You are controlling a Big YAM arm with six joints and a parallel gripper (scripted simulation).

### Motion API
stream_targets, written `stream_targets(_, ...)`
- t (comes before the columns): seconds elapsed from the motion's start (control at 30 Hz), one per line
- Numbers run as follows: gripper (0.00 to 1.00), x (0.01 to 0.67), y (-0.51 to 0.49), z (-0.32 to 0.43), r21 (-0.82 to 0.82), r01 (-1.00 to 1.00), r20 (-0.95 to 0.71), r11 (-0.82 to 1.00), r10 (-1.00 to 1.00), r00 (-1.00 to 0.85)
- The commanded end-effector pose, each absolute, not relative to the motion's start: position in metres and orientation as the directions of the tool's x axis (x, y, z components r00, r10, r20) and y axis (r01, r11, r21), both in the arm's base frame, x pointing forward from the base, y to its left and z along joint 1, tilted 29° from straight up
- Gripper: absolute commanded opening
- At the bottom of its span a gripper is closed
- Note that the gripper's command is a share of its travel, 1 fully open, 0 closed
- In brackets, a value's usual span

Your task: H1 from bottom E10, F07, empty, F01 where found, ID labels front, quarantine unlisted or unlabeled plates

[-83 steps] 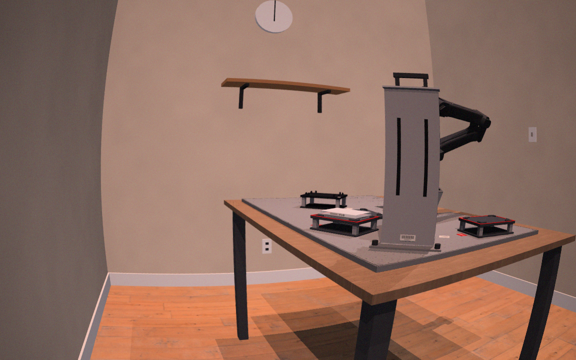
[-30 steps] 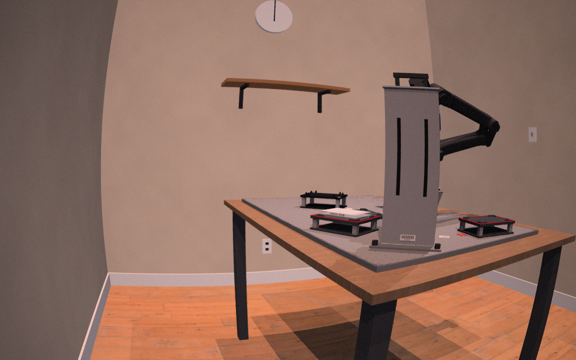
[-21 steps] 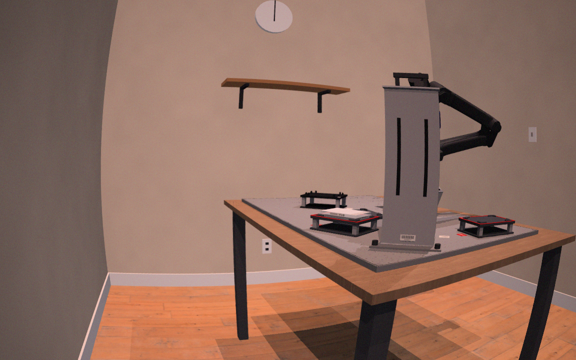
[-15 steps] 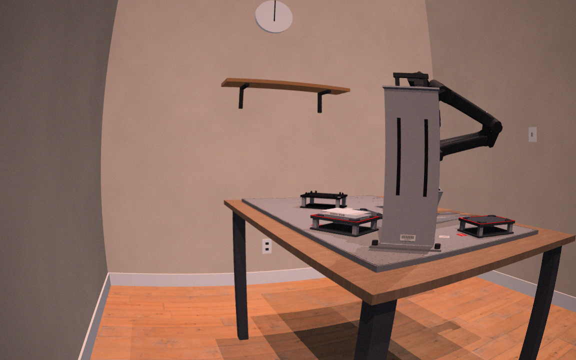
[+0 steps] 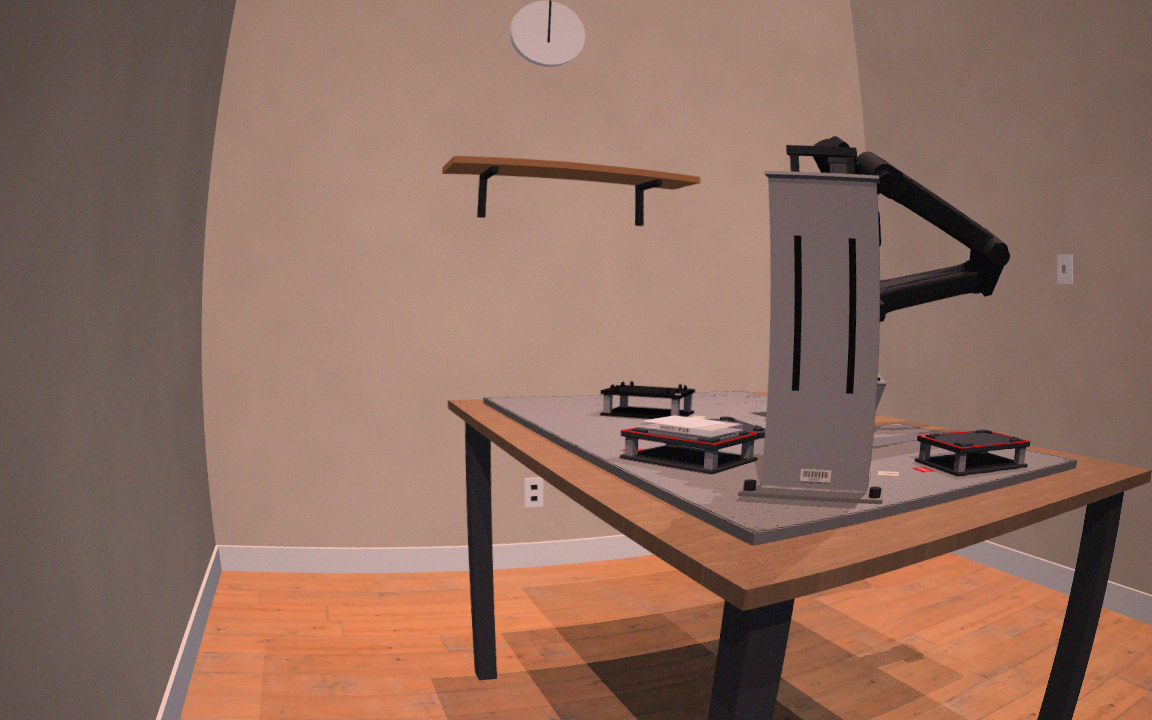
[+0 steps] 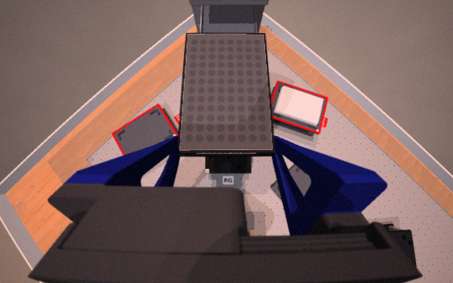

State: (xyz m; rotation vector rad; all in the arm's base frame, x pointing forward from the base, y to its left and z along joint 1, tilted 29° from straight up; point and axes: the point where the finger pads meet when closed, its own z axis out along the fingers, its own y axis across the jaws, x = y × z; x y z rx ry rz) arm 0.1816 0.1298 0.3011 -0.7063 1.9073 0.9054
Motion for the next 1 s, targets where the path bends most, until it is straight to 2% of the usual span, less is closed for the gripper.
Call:
stream_targets(0.0, 0.86, 0.185, 0.122, 0.332, 0.255, -0.772, -0.911, 0.582, -0.123, -0.393)
stream_targets(0.97, 0.86, 0.185, 0.113, 0.346, 0.255, -0.772, -0.910, 0.583, -0.125, -0.396)
